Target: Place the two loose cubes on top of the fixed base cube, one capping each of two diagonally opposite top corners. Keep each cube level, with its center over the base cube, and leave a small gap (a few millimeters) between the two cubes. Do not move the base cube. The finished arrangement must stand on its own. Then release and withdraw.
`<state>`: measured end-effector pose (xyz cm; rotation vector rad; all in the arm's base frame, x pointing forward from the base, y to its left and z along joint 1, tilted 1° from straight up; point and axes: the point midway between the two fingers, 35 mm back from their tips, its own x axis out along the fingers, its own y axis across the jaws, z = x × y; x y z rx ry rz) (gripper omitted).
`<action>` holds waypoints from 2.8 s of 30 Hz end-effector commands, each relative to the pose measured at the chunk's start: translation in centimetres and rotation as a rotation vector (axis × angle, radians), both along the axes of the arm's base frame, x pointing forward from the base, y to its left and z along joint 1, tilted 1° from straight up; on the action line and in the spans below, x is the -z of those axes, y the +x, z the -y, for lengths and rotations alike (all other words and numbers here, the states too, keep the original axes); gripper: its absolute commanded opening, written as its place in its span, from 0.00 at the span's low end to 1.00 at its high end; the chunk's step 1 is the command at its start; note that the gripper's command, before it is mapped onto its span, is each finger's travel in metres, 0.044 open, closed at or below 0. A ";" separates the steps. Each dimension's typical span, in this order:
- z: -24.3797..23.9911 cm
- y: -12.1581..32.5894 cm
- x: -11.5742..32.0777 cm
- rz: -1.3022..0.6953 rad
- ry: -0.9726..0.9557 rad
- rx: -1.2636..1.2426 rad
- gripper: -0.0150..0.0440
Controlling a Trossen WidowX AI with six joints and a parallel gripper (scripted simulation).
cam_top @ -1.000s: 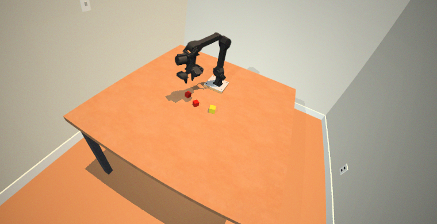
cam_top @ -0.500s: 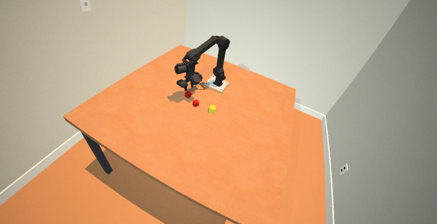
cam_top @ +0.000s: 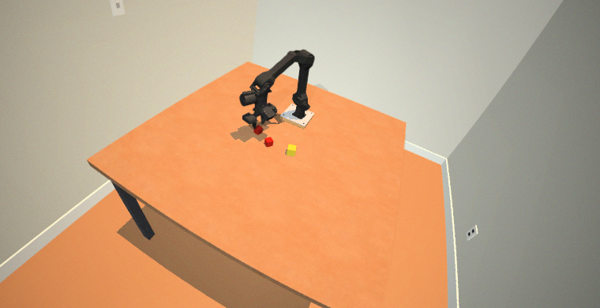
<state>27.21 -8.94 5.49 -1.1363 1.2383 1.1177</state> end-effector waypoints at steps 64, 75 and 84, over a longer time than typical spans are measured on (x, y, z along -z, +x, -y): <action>-0.1 -0.2 -8.3 -0.005 -0.004 0.004 0.43; -3.2 0.5 -8.0 -0.004 0.017 0.170 0.43; -5.4 1.0 -7.7 -0.007 0.022 0.335 0.43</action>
